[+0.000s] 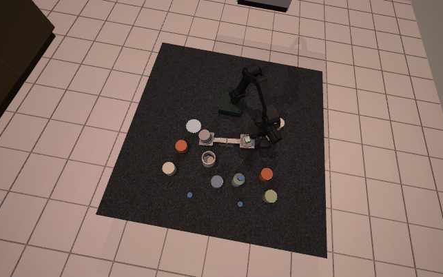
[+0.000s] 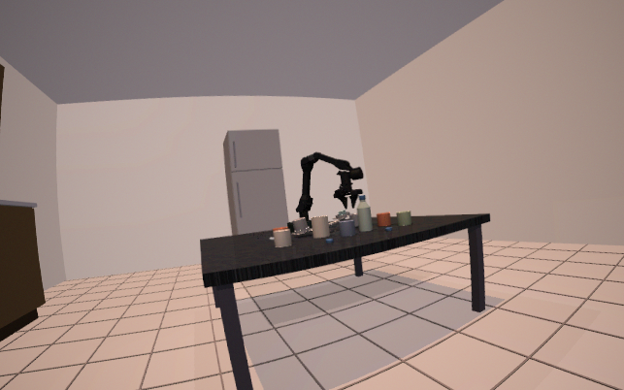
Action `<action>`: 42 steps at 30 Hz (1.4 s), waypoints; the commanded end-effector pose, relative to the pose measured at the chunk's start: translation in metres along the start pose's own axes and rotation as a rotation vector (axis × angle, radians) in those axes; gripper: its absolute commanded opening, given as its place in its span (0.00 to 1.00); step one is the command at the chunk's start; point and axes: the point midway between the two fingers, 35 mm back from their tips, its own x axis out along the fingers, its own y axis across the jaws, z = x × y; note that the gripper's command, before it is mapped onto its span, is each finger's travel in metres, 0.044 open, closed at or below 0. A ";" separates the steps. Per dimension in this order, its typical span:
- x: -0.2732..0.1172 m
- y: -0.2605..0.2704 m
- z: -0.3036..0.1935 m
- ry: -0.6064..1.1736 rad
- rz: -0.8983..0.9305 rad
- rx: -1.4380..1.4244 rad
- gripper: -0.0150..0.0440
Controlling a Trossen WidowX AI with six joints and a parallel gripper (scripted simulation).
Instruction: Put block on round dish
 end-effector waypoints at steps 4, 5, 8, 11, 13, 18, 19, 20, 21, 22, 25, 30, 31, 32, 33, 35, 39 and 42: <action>-0.023 0.005 0.059 0.004 -0.017 -0.202 0.69; -0.025 0.005 0.063 0.005 -0.020 -0.217 0.69; -0.025 0.005 0.065 0.005 -0.020 -0.222 0.69; -0.025 0.005 0.065 0.005 -0.020 -0.222 0.69; -0.024 0.005 0.065 0.005 -0.020 -0.222 0.69; -0.010 0.004 0.065 0.005 -0.020 -0.222 0.69; -0.010 0.004 0.065 0.005 -0.020 -0.222 0.69; -0.010 0.004 0.065 0.005 -0.020 -0.222 0.69; -0.009 0.004 0.065 0.005 -0.020 -0.222 0.69; -0.008 0.004 0.065 0.005 -0.020 -0.222 0.69; -0.003 0.004 0.065 0.005 -0.020 -0.222 0.69; 0.005 0.004 0.065 0.005 -0.020 -0.222 0.69; 0.007 0.004 0.065 0.005 -0.020 -0.222 0.69; 0.009 0.004 0.065 0.005 -0.020 -0.222 0.69; 0.010 0.004 0.065 0.005 -0.020 -0.222 0.69; 0.013 0.004 0.065 0.005 -0.020 -0.222 0.69; 0.020 0.004 0.065 0.005 -0.020 -0.222 0.69; 0.025 0.004 0.065 0.005 -0.020 -0.222 0.69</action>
